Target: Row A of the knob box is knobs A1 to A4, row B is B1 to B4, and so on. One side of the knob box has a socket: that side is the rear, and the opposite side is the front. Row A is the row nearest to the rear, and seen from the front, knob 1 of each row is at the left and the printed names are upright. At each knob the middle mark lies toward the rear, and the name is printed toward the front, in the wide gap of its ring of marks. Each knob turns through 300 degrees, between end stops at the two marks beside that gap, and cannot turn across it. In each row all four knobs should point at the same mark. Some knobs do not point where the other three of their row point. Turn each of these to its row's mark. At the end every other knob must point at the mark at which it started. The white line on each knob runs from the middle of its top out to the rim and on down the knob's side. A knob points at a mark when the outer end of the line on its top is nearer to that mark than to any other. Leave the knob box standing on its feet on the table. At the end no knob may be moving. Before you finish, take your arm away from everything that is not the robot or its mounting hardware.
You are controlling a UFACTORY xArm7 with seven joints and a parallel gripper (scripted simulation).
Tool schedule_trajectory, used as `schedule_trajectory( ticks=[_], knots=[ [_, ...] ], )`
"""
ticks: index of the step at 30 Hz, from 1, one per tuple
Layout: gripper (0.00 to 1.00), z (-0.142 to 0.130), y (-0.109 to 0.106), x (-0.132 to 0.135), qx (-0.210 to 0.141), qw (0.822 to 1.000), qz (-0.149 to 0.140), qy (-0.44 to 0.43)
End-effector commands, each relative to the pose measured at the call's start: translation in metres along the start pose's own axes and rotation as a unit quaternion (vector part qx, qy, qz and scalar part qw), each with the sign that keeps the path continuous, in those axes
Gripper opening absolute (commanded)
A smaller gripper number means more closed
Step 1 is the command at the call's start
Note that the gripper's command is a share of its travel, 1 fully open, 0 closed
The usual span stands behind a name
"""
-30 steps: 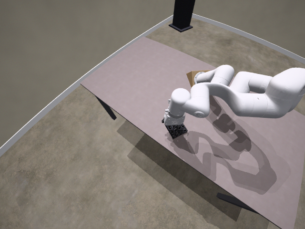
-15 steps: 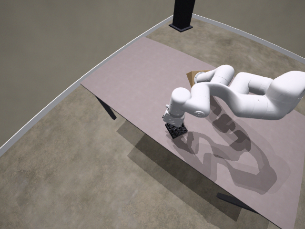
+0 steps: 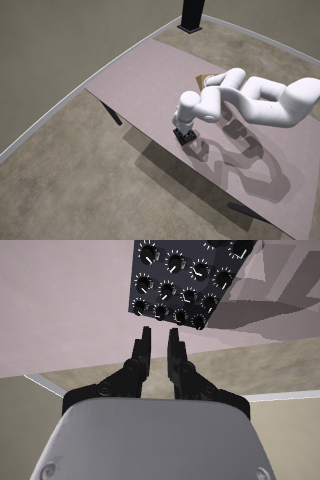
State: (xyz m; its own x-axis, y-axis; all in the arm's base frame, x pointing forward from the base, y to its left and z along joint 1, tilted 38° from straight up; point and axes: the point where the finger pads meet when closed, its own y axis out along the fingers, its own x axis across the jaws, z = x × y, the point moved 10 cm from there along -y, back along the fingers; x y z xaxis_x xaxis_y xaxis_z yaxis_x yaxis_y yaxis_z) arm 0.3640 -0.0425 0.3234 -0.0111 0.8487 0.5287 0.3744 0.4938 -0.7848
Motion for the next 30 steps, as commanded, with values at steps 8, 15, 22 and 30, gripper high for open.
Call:
schedule_trajectory(
  ticks=[8, 15, 22, 30],
  knots=[
    [0.19, -0.0008, -0.0037, 0.0000, 0.000, 0.981, 0.002, 0.194],
    [0.19, -0.0008, -0.0047, -0.0001, 0.000, 0.961, 0.003, 0.276],
    [0.19, -0.0007, -0.0063, -0.0004, 0.000, 0.914, 0.003, 0.406],
    [0.19, -0.0005, -0.0076, -0.0007, 0.000, 0.851, 0.003, 0.525]
  ],
)
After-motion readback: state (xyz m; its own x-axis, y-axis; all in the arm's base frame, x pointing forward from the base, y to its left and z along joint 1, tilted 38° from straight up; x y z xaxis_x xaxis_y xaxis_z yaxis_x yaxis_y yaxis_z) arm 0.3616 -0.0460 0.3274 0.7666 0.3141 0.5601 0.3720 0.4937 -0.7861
